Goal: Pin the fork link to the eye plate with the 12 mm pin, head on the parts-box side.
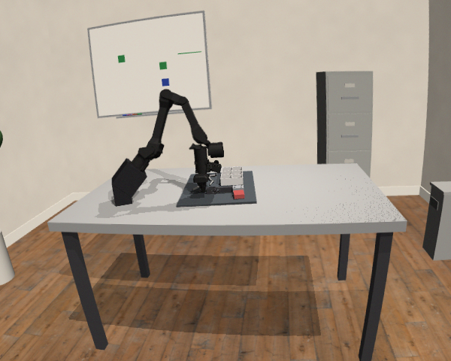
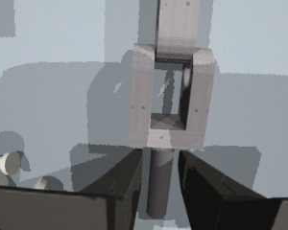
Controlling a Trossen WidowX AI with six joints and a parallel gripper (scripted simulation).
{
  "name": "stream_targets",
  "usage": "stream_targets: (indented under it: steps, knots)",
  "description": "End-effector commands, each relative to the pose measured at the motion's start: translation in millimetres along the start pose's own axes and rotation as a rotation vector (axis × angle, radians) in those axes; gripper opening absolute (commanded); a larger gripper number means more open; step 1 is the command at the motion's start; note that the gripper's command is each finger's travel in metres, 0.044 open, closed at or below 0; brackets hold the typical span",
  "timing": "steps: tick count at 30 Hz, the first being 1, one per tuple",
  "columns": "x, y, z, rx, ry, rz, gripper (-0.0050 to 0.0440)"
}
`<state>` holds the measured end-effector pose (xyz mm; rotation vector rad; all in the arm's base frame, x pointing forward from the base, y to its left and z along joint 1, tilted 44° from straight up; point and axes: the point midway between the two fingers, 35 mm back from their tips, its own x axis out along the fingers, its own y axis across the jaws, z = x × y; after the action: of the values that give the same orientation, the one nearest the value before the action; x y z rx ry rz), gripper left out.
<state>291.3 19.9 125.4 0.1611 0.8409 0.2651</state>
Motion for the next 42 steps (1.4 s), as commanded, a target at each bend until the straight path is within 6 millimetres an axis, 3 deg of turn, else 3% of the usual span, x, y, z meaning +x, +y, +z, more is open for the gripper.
stream_targets:
  steps: [1,5,12,19,20,23,24,36,42]
  knots:
    - [1.2,-0.4,-1.7,0.004,0.004,-0.002,0.01]
    - [-1.4,-0.1,-0.7,0.004,0.004,-0.002,0.01]
    - [-24.8,0.0,-0.3,0.004,0.004,-0.002,0.01]
    - [-27.8,0.0,-0.3,0.004,0.004,-0.002,0.01]
    - [-26.5,-0.2,-1.0,0.004,0.004,-0.002,0.0076]
    - [-25.6,-0.3,-10.0,0.004,0.004,-0.002,0.0004]
    - [-25.8,-0.3,-13.4,0.004,0.004,-0.002,0.0]
    - [-28.0,-0.2,-50.8,0.004,0.004,-0.002,0.0]
    - [-28.0,-0.2,-50.8,0.004,0.004,-0.002,0.0]
